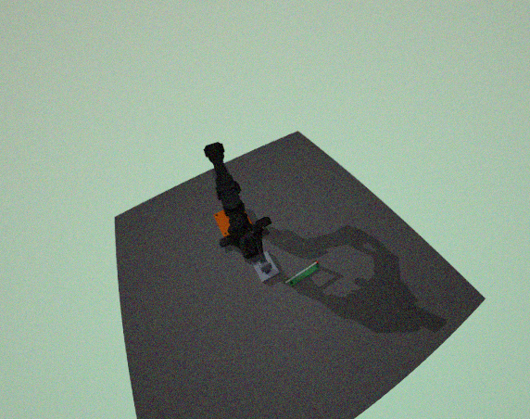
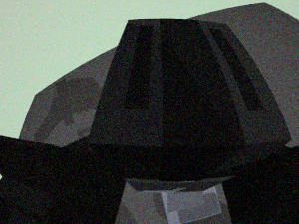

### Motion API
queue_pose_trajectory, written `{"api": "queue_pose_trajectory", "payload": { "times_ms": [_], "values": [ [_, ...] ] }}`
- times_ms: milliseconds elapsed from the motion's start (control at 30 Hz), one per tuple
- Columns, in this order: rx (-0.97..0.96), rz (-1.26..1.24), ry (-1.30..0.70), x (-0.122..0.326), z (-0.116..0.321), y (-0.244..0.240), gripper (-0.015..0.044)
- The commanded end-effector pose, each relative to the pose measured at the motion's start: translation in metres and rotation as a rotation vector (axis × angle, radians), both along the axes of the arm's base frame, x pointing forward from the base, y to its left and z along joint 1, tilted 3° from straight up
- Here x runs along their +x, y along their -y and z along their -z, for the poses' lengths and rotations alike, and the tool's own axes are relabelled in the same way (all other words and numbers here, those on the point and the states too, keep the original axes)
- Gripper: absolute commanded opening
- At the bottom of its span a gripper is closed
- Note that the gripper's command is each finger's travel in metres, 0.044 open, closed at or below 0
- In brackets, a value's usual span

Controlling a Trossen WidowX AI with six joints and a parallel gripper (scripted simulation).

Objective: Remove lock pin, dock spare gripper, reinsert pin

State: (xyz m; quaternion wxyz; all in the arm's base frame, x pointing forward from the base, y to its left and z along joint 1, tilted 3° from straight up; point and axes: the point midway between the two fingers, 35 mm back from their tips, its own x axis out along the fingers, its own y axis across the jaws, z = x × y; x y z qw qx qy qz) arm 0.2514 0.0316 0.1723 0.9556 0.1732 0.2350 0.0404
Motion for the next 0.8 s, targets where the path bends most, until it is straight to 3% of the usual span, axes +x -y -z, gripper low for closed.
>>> {"api": "queue_pose_trajectory", "payload": {
  "times_ms": [0, 300, 767],
  "values": [
    [-0.101, -0.058, 0.080, -0.0022, -0.0091, -0.0049, 0.0000],
    [-0.291, -0.159, 0.191, -0.0079, -0.0138, -0.0139, 0.0000],
    [-0.300, -0.161, 0.195, -0.0054, -0.0077, -0.0139, 0.0000]
  ]
}}
